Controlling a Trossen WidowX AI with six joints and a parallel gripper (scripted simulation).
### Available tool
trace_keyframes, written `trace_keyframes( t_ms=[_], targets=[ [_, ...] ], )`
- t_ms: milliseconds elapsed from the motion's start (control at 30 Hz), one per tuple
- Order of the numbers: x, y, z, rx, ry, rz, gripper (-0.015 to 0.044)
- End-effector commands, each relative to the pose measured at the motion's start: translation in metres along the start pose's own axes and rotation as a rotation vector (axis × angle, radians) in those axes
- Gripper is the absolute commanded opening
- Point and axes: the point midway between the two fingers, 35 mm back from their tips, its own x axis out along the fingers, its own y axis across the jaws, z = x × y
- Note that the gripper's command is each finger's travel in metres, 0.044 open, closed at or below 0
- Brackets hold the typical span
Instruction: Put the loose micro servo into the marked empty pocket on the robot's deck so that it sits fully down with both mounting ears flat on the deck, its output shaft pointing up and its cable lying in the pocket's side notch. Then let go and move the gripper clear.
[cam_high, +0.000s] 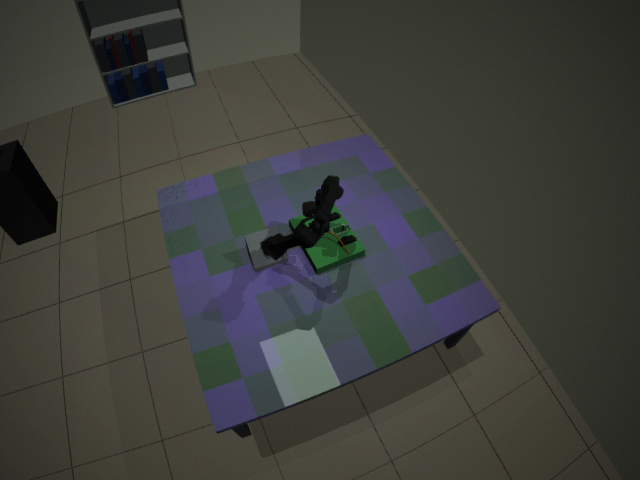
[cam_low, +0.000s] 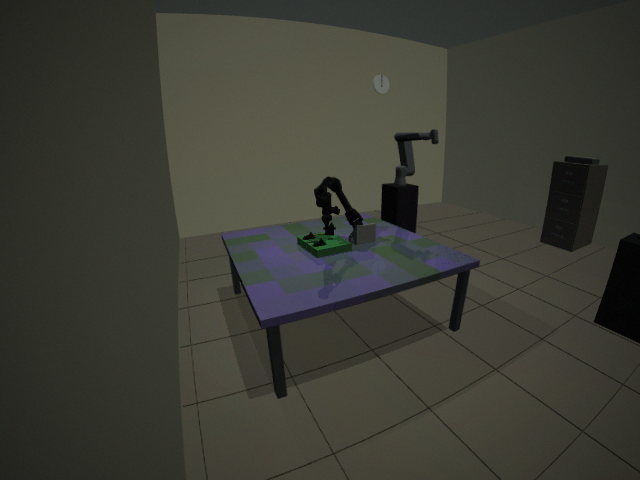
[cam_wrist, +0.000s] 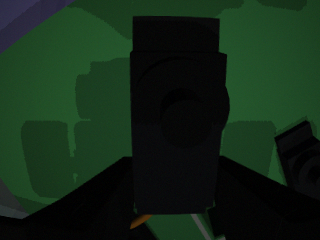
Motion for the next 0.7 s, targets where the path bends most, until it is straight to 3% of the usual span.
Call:
trace_keyframes(
  t_ms=[0, 333, 667],
  targets=[
    [-0.0002, -0.0010, 0.0005, -0.124, -0.003, -0.004, 0.0000],
    [-0.0002, -0.0010, 0.0005, -0.462, -0.003, -0.005, 0.0000],
    [-0.0004, -0.0054, -0.0081, -0.485, -0.002, -0.005, 0.0000]
  ],
)
